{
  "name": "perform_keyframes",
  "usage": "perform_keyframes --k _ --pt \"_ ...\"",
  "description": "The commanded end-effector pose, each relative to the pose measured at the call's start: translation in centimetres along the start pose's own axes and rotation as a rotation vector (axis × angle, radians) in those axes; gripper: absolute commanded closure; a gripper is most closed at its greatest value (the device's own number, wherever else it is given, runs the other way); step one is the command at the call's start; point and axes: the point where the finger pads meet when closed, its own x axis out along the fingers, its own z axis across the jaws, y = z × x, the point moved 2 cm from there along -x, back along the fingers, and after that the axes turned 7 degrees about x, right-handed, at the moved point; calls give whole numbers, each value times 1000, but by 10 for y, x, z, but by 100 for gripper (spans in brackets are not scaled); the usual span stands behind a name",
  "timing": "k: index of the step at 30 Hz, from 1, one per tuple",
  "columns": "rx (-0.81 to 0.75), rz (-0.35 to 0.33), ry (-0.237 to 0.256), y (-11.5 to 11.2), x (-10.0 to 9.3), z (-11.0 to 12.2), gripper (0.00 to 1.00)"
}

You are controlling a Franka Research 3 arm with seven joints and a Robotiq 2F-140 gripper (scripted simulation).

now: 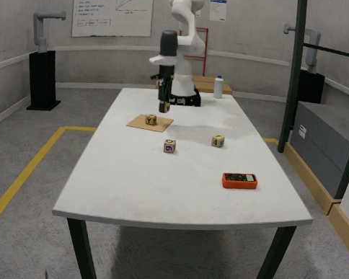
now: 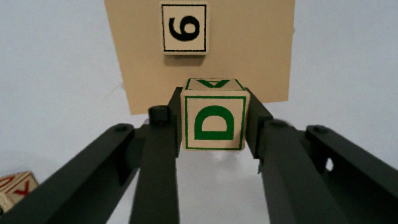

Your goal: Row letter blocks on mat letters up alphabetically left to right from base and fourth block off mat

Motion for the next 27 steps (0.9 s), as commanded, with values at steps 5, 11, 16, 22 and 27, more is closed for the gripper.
perform_keyframes --k 5,11,16,22,27 --pt "-17 -9 17 -3 25 -6 67" --pt "-17 -9 17 -3 50 -6 67" --pt "-17 -9 17 -3 62 -6 67" --pt "-17 -9 17 -3 65 -6 67" --pt "-17 -9 17 -3 65 -6 67"
